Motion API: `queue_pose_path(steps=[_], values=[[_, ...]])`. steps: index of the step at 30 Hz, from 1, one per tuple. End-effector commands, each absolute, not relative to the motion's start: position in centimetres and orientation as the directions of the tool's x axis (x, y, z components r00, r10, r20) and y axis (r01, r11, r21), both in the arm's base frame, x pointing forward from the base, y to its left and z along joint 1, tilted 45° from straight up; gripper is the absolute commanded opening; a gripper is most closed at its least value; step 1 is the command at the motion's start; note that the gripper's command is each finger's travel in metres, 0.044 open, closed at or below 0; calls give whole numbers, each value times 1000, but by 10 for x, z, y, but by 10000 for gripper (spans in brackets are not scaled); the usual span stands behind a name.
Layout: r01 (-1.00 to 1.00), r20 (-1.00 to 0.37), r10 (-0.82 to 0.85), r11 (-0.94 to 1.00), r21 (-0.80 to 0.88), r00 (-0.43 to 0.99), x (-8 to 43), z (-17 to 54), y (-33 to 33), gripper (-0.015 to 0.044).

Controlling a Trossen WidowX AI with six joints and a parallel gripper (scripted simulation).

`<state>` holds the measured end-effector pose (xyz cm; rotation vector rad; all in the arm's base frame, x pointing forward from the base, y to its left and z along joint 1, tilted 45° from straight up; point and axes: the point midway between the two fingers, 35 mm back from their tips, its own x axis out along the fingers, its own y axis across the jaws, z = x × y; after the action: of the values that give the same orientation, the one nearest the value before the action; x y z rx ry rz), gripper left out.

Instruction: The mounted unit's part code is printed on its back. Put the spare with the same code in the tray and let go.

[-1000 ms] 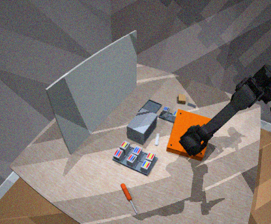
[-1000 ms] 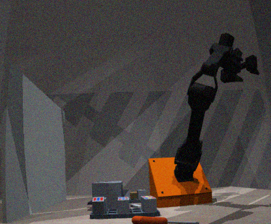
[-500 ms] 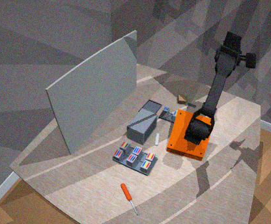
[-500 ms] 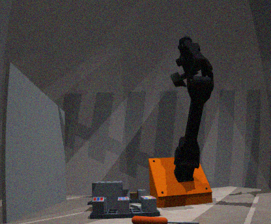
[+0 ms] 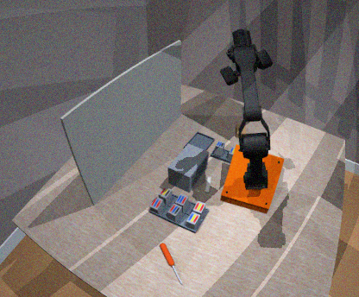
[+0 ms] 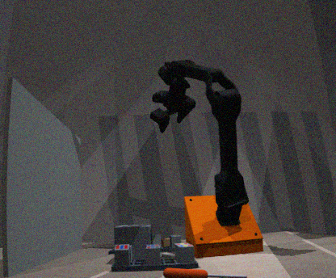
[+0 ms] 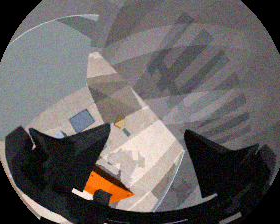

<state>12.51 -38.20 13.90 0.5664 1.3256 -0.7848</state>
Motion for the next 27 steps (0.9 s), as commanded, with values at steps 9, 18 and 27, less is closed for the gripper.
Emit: queue_pose_path(steps=[9,18,27], values=[[420,-937,292,838,348,194,287,100,-266,440],[186,-755,651,735,652,76,364,83,-134,440],[165,-719,694,704,691,47,371,81,-112,440]])
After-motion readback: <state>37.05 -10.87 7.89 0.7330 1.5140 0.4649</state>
